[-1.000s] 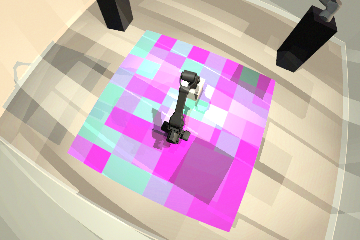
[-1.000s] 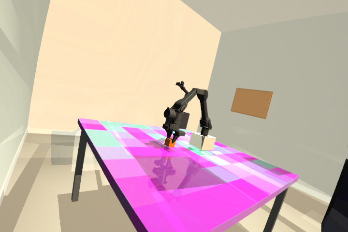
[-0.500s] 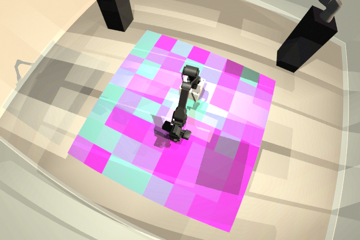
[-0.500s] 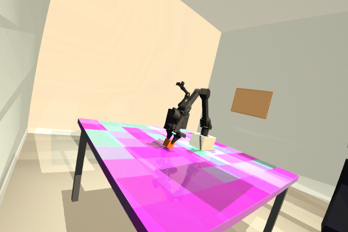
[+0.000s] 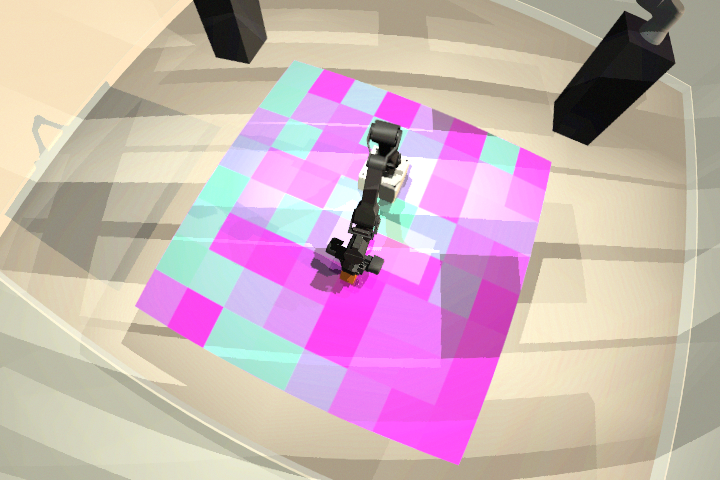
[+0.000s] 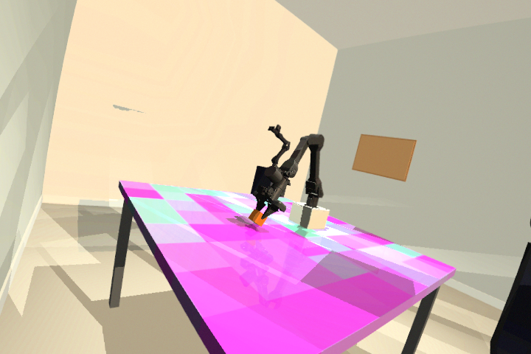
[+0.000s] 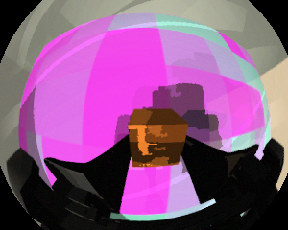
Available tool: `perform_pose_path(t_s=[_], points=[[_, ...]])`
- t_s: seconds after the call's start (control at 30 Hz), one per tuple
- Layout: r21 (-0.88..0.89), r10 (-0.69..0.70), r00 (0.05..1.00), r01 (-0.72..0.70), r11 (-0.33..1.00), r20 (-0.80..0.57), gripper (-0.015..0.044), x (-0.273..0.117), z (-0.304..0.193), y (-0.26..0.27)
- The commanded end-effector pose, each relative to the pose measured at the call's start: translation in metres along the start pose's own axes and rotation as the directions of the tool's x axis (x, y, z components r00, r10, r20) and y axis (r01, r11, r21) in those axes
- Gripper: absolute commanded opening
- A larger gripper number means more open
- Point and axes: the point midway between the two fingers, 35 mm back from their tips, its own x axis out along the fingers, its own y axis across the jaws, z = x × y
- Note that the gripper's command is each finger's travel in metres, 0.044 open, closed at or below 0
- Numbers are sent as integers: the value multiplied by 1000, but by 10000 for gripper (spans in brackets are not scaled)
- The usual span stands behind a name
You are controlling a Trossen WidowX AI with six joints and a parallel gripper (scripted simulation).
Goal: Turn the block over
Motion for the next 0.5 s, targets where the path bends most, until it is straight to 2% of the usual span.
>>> perform_pose_path(t_s=[0.0, 0.17, 0.47], points=[[-1, -3, 999, 3, 1000, 42, 0, -5, 4, -1], [-1, -2, 999, 2, 1000, 52, 0, -3, 4, 0], [-6, 0, 984, 1, 1000, 178, 0, 18, 3, 1]])
